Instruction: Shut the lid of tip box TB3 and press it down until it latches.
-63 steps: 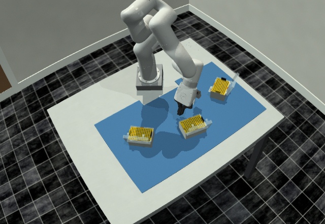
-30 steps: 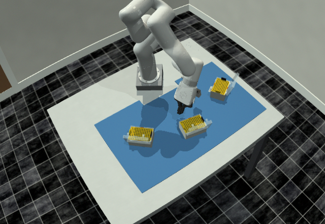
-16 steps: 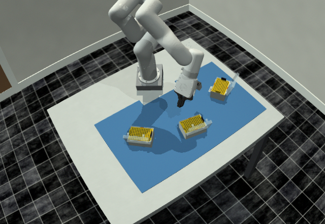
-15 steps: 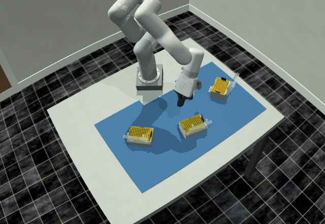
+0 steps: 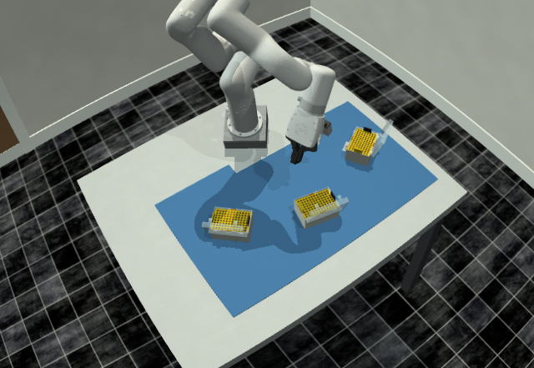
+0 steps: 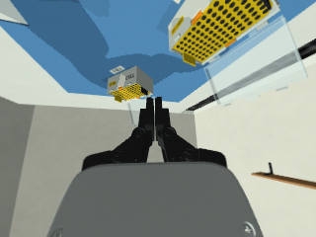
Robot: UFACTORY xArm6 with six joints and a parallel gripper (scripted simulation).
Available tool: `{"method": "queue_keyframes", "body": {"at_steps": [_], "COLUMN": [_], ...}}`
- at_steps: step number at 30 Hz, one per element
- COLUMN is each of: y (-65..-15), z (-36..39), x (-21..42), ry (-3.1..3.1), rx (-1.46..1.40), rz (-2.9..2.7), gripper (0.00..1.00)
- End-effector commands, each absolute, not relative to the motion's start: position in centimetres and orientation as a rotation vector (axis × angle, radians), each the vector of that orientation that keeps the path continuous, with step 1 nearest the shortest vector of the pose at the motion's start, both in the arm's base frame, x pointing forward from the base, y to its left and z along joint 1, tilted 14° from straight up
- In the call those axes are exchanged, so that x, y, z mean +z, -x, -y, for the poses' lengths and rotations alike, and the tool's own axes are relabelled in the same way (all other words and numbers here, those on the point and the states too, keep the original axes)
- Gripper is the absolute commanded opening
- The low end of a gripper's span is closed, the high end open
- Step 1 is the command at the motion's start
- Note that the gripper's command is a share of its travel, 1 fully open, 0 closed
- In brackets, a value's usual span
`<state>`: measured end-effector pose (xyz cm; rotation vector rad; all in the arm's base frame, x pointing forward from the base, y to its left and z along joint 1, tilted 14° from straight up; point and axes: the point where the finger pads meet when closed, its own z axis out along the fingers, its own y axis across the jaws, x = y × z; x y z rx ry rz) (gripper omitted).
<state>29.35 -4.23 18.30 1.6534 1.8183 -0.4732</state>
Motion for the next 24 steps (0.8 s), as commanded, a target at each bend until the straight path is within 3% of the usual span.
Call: {"method": "queue_keyframes", "body": {"at_steps": [1, 17, 24], "y": [-29.4, -29.4, -32.7], "z": [4.2, 4.2, 5.0], "x": [18.5, 18.5, 19.6], "ry": [-1.654, -1.654, -1.889], "rx": [-0.470, -0.470, -0.402], "rz": [-1.817, -1.817, -1.631], "gripper": [0.00, 0.00, 0.00]}}
